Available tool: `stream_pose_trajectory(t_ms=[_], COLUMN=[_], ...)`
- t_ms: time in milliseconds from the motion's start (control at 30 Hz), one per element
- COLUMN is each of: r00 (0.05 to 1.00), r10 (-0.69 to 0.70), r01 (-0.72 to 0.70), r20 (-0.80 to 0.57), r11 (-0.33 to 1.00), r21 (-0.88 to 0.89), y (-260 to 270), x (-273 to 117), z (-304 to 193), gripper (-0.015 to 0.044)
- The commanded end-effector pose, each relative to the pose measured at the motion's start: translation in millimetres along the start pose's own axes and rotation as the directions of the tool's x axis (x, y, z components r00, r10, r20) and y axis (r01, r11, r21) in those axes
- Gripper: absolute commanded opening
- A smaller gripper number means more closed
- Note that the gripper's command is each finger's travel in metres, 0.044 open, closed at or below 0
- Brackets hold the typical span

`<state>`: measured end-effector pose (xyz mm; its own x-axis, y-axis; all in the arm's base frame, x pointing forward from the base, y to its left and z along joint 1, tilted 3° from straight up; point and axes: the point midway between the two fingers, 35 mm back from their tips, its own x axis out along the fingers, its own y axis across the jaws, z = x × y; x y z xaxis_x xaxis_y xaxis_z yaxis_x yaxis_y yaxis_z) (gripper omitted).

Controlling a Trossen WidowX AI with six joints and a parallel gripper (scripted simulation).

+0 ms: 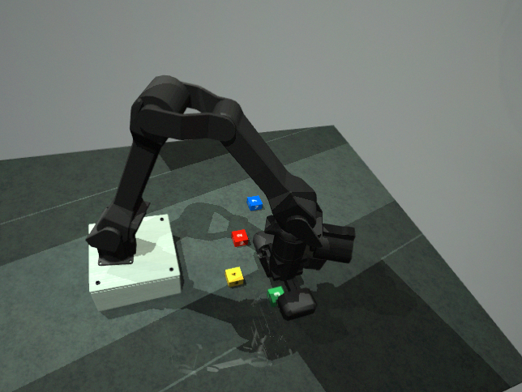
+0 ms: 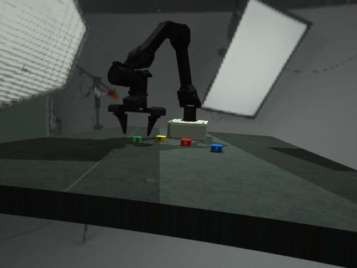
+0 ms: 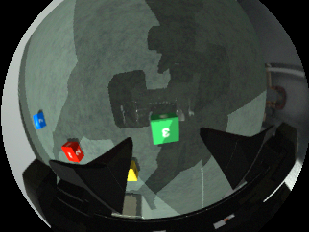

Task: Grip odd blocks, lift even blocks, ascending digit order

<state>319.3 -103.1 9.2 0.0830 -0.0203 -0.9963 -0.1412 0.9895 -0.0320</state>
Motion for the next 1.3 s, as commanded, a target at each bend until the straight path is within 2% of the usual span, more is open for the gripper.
stream_pose_trajectory(t_ms=[0, 233, 600, 1267], r00=[1.000, 1.000, 1.000, 1.000], r10=[0.007, 0.007, 0.007, 0.007], r01=[-0.007, -0.007, -0.007, -0.007], r20=[-0.006, -0.006, -0.006, -0.006], r11=[1.000, 1.000, 1.000, 1.000], r21=[-0.003, -0.003, -0.003, -0.003], y=[1.4, 1.7, 1.7, 1.7], x=[8.1, 16.6, 16.6, 16.6], z=[-1.4, -1.9, -1.9, -1.9], gripper=[0.0400, 0.0400, 0.0120, 0.0120])
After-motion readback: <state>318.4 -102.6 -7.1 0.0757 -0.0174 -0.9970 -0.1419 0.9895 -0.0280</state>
